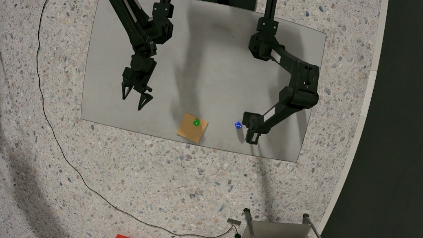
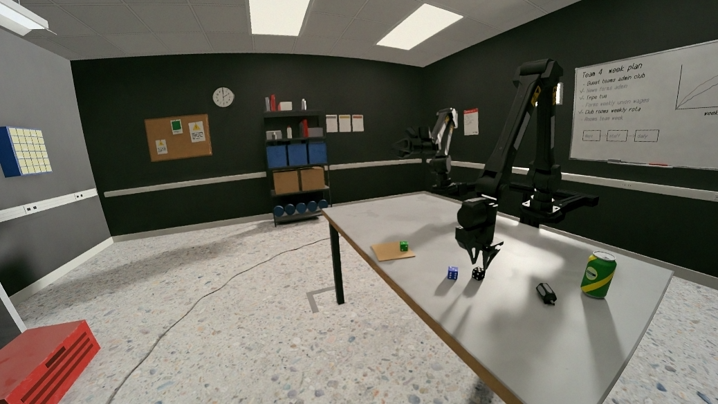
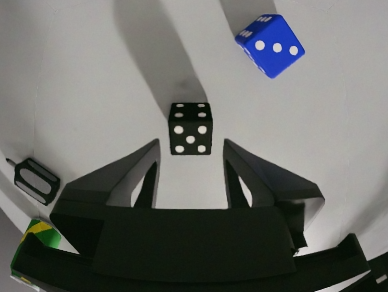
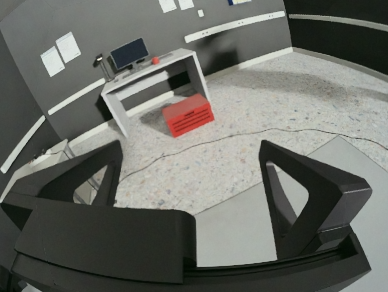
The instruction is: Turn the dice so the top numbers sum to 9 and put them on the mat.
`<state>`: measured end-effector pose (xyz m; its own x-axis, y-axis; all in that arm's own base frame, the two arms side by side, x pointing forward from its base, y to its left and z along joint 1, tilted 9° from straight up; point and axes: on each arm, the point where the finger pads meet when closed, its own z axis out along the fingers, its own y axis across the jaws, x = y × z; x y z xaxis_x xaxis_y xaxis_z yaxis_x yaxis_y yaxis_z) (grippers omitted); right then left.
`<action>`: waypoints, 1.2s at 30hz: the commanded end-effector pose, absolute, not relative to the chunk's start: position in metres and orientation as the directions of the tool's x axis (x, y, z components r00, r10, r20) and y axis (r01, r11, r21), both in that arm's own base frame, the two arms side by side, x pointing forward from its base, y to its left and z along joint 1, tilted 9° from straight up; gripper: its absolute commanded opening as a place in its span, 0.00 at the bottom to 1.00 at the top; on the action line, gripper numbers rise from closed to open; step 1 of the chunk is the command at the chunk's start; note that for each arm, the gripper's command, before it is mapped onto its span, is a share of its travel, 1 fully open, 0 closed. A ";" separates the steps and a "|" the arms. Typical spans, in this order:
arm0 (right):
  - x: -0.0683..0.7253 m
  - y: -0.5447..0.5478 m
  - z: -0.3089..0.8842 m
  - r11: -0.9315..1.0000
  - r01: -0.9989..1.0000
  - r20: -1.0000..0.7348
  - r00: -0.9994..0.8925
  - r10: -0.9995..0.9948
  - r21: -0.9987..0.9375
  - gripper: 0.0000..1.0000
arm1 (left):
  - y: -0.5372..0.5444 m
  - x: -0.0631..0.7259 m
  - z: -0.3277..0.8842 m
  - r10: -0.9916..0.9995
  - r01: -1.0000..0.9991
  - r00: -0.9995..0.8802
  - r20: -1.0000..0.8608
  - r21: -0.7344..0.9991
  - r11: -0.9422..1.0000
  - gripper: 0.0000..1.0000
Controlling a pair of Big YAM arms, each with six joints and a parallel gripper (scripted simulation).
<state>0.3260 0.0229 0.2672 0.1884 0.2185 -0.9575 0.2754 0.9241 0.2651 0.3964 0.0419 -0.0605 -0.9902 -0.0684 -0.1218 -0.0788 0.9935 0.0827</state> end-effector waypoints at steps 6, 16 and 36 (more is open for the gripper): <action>0.327 0.023 0.271 0.923 0.273 -0.956 0.195 0.221 0.270 1.00 | 0.049 0.401 -0.057 -0.074 -0.087 -0.987 -0.142 0.084 0.993 0.45; 0.327 0.023 0.271 0.923 0.273 -0.956 0.195 0.221 0.270 1.00 | 0.050 0.401 -0.056 -0.073 -0.086 -0.987 -0.143 0.084 0.993 0.45; 0.327 0.023 0.271 0.923 0.273 -0.956 0.195 0.221 0.270 1.00 | 0.050 0.400 -0.061 -0.074 -0.086 -0.988 -0.135 0.084 0.993 0.45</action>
